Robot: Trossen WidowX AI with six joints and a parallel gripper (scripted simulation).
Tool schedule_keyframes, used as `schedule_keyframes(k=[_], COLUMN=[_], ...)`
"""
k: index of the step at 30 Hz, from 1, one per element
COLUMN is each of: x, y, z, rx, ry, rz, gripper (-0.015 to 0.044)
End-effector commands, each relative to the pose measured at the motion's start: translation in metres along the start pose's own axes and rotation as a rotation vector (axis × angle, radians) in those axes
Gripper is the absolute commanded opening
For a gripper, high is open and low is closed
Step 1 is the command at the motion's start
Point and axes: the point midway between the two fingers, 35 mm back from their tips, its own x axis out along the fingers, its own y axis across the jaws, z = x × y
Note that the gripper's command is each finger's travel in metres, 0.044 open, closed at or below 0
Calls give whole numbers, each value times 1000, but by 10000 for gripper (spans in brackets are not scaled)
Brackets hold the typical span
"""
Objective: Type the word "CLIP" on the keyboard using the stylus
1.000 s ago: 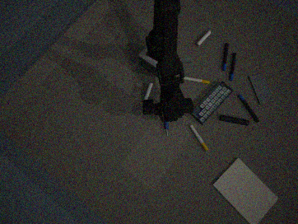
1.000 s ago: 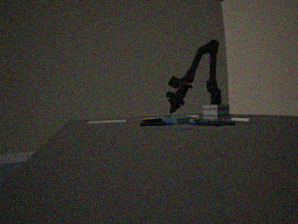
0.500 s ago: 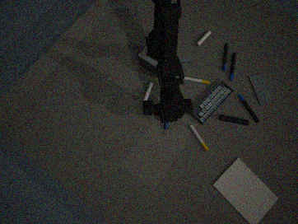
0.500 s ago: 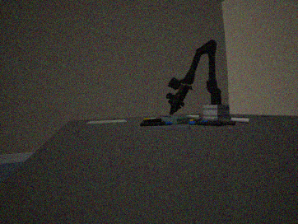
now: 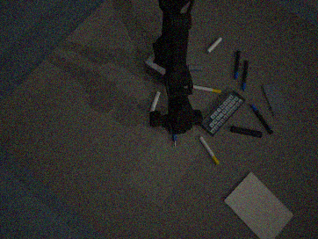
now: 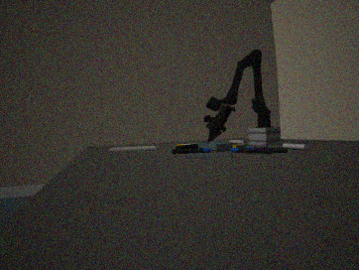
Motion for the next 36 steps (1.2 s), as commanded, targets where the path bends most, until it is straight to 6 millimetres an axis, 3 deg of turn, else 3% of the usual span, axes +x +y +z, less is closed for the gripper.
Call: schedule_keyframes(k=[1, 20, 25, 36], x=[3, 11, 11, 9], y=[0, 0, 0, 0], z=[-4, -9, -7, -6], rx=[-1, -1, -1, -1], ry=[6, 6, 3, 3], rz=[1, 1, 0, 0], gripper=[150, 150, 19, 0])
